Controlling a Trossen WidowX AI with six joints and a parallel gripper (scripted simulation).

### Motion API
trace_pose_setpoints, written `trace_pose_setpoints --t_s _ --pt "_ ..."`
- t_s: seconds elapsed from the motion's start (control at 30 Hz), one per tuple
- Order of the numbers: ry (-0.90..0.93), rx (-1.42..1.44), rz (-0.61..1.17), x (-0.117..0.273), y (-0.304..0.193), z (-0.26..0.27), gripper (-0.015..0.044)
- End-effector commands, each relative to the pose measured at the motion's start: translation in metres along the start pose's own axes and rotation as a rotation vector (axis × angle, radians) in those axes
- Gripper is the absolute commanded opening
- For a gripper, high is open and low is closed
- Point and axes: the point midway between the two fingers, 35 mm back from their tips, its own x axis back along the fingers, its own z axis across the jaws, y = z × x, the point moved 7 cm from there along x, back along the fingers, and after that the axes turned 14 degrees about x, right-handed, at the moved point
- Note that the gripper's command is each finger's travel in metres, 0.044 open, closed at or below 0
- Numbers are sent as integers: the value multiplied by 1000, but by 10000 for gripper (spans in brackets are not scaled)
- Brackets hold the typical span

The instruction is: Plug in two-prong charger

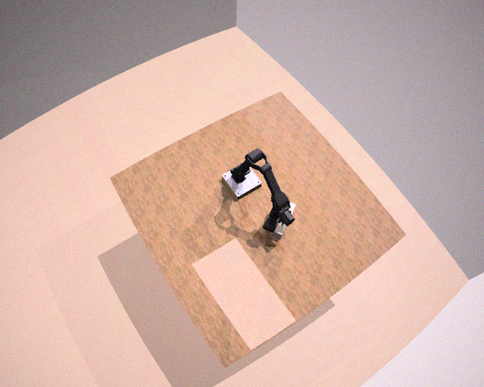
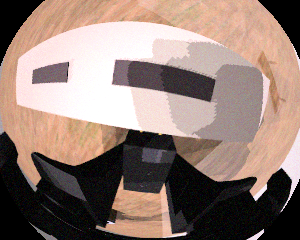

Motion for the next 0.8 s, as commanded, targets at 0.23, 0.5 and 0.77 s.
trace_pose_setpoints --t_s 0.23,0.5,0.77 --pt "-3 -4 0 1 4 -1 0" --pt "-3 -4 0 1 6 -2 0" --pt "-3 -4 0 2 8 -2 0"
